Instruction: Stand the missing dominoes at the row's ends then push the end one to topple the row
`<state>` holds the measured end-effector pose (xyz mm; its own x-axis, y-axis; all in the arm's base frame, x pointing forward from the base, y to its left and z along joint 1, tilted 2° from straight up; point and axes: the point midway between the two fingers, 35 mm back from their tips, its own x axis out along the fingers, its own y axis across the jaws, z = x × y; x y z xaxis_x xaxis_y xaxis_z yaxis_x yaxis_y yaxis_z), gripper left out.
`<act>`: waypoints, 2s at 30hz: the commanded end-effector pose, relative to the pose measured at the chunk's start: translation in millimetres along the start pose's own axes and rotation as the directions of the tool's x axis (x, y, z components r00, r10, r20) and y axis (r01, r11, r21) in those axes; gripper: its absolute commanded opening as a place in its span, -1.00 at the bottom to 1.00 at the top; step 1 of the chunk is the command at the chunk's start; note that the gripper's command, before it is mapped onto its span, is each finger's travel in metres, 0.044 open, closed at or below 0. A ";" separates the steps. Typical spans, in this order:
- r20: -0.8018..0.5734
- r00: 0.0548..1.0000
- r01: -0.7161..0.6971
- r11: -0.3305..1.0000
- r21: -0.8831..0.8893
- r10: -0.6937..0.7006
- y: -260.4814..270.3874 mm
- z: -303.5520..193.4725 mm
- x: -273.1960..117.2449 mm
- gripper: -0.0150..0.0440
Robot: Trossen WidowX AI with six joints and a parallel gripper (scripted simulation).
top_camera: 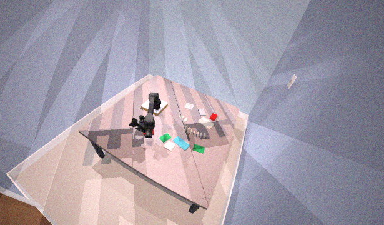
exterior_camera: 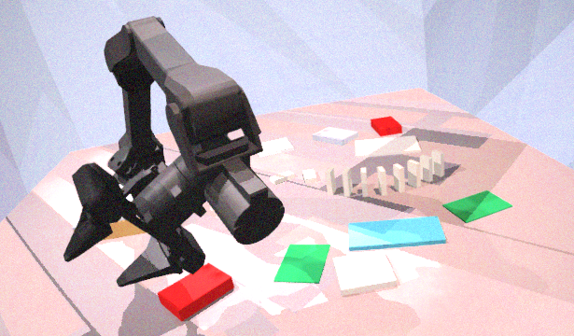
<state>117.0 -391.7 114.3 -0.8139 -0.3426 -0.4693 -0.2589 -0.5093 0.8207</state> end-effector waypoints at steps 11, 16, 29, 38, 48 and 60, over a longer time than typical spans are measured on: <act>-0.216 0.964 0.264 0.679 0.685 -0.157 -68.6 2.2 -90.2 1.00; -0.302 0.922 0.366 0.287 0.885 -0.243 -104.3 10.8 -130.3 1.00; -0.427 0.791 0.164 -0.521 0.838 -0.438 -181.1 53.2 -209.5 1.00; -0.451 0.692 -0.249 -0.773 0.584 -0.564 -227.4 93.6 -250.7 1.00; -0.428 0.583 -0.679 -0.704 0.209 -0.690 -272.7 148.0 -285.5 1.00; -0.329 0.473 -0.865 -0.360 -0.349 -0.817 -318.2 225.8 -312.0 1.00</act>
<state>342.8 -10.9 64.7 -0.0697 -0.1436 -0.9872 0.7820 0.6065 -0.1435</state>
